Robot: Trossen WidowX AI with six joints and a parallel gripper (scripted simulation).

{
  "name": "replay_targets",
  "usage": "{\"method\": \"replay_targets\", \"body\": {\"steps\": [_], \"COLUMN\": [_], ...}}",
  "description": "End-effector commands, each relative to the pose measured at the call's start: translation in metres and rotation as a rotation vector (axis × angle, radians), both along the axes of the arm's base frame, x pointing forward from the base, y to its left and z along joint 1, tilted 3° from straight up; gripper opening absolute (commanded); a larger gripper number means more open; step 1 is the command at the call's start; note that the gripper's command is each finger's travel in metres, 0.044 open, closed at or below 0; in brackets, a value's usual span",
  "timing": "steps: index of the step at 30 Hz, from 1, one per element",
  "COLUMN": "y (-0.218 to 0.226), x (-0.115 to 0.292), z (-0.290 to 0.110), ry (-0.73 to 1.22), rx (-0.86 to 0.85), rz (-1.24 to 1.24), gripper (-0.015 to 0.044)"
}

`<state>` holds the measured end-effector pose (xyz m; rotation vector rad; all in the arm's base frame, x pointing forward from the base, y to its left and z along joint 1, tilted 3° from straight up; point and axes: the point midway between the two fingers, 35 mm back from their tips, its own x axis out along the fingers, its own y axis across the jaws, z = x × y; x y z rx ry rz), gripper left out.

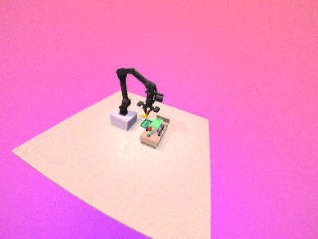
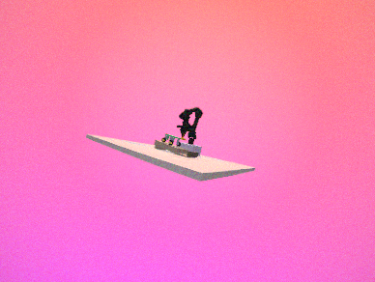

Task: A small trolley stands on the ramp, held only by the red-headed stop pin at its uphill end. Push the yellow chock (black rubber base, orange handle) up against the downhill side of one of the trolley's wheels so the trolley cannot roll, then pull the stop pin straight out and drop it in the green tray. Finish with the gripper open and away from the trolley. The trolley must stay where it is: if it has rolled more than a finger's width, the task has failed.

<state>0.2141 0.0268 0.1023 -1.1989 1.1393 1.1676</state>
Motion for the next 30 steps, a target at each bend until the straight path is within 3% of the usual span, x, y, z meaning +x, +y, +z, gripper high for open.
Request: {"method": "replay_targets", "body": {"steps": [1,30], "y": [0.014,0.114], "x": [0.004,0.026], "z": [0.000,-0.005], "ry": [-0.003,-0.005], "rx": [-0.003,0.005], "rz": [-0.004,0.020], "gripper": [0.0000,0.0000]}}
